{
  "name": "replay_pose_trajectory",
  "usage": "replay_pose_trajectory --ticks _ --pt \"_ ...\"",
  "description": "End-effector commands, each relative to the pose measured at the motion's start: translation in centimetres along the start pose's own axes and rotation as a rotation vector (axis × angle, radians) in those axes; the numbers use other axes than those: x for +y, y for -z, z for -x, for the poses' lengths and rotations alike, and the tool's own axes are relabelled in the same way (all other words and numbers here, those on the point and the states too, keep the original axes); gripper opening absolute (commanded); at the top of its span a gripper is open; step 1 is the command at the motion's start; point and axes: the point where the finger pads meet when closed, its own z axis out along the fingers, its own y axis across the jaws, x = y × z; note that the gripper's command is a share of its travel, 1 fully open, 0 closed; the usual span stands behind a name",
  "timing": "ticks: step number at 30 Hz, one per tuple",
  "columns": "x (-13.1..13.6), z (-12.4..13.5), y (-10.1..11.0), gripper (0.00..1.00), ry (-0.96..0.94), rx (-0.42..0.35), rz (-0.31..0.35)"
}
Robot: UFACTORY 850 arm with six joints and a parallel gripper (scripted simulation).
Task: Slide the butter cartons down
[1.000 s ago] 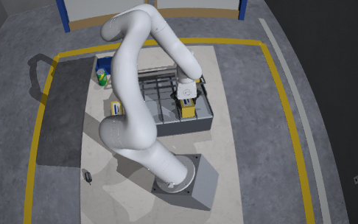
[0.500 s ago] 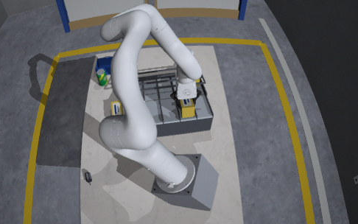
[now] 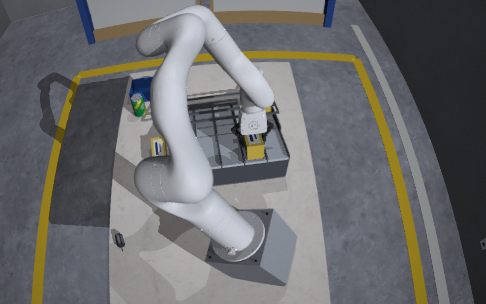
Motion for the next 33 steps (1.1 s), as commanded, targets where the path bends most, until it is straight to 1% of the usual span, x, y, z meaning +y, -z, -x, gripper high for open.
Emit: replay_pose_trajectory --ticks 1,29,30,33 --pt "0.03 -0.05 0.06 0.83 0.0 0.001 0.001" --pt "0.03 -0.05 0.06 0.84 0.0 0.001 0.001" --pt "0.03 -0.05 0.06 0.86 0.0 0.001 0.001" --pt "0.03 -0.05 0.06 0.86 0.0 0.001 0.001"
